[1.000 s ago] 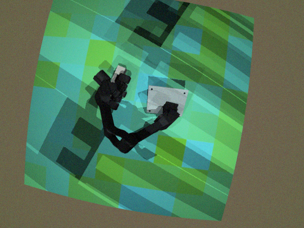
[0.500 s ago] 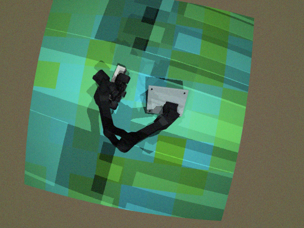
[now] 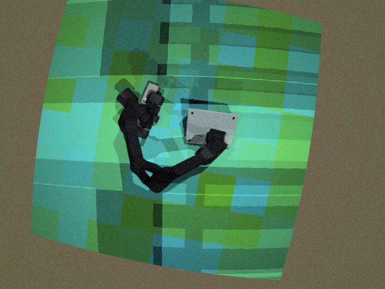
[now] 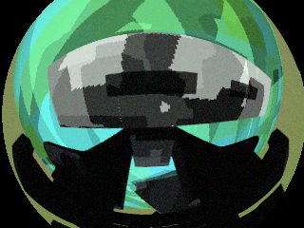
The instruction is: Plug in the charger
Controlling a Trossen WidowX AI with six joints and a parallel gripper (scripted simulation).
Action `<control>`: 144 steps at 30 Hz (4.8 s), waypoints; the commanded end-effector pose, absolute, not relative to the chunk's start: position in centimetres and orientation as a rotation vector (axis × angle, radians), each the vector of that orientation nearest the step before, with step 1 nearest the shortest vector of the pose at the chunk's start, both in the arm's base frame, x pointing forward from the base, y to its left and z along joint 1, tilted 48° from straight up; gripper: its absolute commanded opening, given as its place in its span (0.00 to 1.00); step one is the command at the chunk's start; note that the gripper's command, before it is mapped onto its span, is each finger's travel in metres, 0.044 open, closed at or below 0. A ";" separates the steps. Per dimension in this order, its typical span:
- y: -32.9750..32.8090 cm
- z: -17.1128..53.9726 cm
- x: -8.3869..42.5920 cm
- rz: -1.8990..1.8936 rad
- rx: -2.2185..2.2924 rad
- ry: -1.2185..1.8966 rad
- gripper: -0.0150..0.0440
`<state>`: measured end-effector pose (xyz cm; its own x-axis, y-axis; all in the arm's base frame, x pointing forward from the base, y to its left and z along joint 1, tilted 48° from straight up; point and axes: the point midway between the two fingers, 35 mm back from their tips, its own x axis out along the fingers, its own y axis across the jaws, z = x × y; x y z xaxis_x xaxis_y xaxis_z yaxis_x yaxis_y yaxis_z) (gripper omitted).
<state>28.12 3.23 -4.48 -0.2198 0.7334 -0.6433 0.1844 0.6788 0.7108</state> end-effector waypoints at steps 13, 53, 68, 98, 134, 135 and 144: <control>3.1 -4.4 29.2 0.605 0.722 1.712 0.25; 3.3 -4.5 28.7 0.605 0.722 1.712 0.25; 3.4 -4.6 28.6 0.605 0.722 1.712 0.25; 3.3 -4.5 28.1 0.601 0.720 1.734 0.88; 3.3 -4.3 27.0 0.604 0.723 1.716 1.00; 3.3 -4.3 27.0 0.604 0.723 1.715 1.00; 3.3 -4.3 26.7 0.604 0.723 1.713 1.00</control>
<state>26.92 3.26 -4.32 -0.1894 0.7272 -0.6598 0.1588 0.6858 0.7103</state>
